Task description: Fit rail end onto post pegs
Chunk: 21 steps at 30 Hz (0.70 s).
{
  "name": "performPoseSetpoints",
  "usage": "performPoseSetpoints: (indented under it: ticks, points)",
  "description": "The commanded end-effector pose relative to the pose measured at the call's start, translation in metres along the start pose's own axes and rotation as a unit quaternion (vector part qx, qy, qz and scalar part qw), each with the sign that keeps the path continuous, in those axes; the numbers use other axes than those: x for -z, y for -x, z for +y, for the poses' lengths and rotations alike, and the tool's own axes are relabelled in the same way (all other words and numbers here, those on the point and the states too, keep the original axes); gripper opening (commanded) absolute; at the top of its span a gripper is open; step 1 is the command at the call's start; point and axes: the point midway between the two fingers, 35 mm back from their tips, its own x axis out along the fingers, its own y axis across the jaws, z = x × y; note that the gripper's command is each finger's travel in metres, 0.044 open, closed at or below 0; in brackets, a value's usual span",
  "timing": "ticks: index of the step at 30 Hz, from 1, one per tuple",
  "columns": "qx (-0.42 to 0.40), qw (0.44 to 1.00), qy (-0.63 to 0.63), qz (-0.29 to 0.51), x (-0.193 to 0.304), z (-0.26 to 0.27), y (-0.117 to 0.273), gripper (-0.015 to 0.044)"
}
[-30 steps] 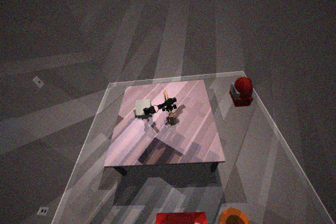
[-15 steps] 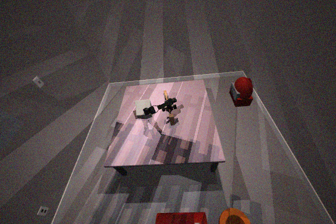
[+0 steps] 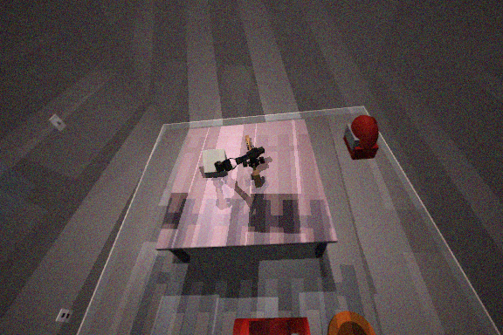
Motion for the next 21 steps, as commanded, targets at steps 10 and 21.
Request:
performPoseSetpoints:
  ticks: [10, 21]
  points:
    - [0.004, 1.000, 0.000, 0.001, 0.0061, -0.0007, 0.0037, 0.0000]
    - [0.004, 1.000, 0.000, 0.001, 0.0062, -0.0007, 0.0053, 0.0000]
